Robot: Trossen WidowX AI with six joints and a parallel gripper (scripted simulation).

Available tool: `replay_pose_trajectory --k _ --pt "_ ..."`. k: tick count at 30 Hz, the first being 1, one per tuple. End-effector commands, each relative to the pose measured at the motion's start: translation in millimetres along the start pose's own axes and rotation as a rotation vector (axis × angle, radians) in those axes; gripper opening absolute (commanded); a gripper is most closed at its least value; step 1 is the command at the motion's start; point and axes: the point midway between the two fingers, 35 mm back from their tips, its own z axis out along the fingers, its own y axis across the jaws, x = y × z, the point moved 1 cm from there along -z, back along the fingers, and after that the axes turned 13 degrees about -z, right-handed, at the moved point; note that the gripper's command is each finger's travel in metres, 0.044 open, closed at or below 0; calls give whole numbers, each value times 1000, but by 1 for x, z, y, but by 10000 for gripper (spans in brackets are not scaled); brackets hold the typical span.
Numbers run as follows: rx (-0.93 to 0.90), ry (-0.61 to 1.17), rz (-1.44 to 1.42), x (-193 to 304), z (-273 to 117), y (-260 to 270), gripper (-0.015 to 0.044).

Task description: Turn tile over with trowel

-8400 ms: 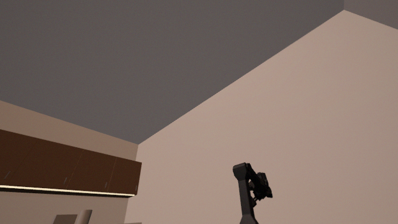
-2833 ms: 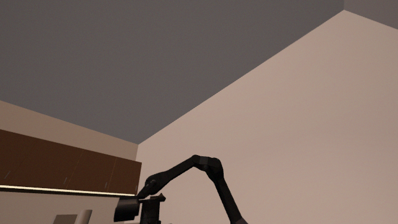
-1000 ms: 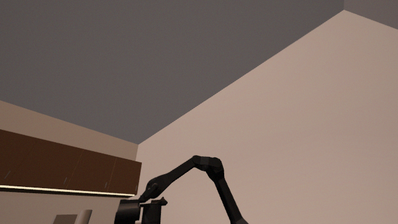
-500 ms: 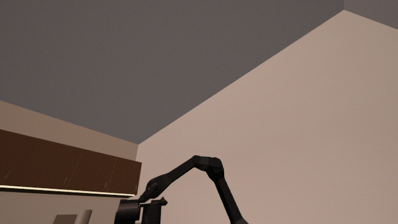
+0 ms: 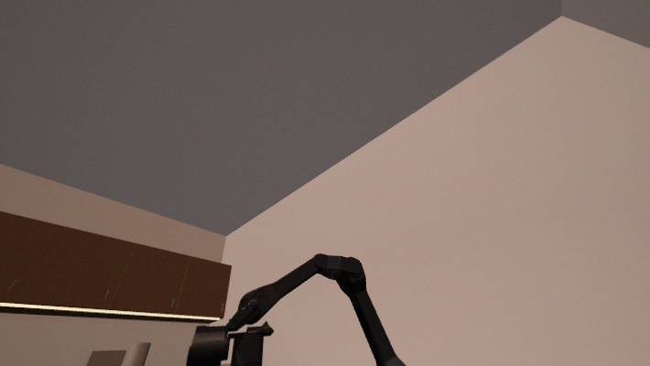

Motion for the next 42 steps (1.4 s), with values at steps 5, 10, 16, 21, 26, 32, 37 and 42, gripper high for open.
replay_pose_trajectory --k 5,10,16,21,26,32,37,42 --pt "-2 -4 4 -1 2 0 100" --pt "-2 -4 4 -1 2 0 100" --pt "0 0 0 -1 0 0 100" --pt "-1 -6 4 -16 -1 -3 100" --pt "-1 -7 4 -27 -1 -6 100" --pt "0 -8 4 -41 1 -9 100" --pt "0 -9 4 -51 5 -12 100" --pt "0 -10 4 -61 9 -14 100"
